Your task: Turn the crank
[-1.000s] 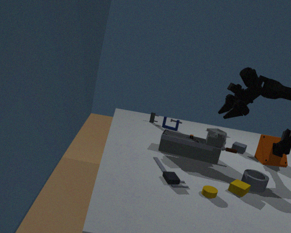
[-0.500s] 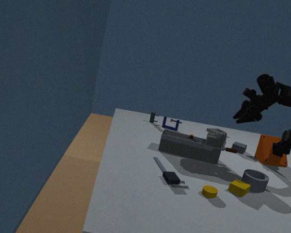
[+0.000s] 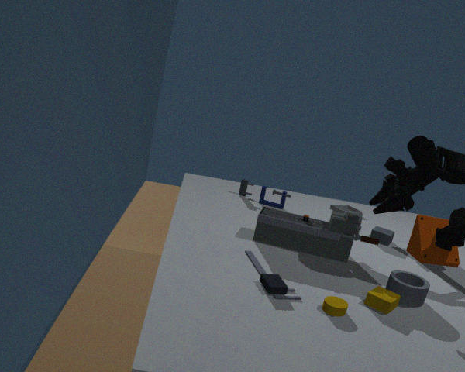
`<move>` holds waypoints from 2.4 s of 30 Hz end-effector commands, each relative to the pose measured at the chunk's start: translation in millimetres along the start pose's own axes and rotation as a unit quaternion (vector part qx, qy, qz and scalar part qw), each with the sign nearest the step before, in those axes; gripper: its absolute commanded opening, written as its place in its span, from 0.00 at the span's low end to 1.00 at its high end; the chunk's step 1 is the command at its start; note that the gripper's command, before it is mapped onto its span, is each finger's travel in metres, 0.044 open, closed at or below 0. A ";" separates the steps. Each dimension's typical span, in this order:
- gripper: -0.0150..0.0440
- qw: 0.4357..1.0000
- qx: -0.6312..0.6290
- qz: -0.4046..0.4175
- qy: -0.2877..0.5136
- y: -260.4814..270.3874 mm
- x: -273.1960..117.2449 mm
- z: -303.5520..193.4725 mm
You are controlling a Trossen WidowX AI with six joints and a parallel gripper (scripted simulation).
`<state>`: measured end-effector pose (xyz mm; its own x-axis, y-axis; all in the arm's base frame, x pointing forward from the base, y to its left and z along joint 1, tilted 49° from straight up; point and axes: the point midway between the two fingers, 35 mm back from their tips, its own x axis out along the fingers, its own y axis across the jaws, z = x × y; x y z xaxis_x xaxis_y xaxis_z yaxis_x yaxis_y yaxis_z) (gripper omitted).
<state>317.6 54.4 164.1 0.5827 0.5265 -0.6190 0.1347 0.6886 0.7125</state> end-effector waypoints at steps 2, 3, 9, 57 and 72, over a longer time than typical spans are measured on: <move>1.00 1.000 0.005 -0.002 -0.002 -1.4 15.9 -15.8; 1.00 1.000 0.005 -0.002 -0.003 -1.4 18.7 -18.7; 1.00 1.000 0.011 0.001 -0.008 -0.9 33.7 -36.3; 0.82 1.000 0.013 0.003 -0.008 0.6 78.0 -80.1; 0.25 1.000 0.013 0.003 -0.008 0.6 78.0 -80.1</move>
<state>298.6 136.3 89.9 0.5933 0.5246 -0.6105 0.1496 0.6734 0.7240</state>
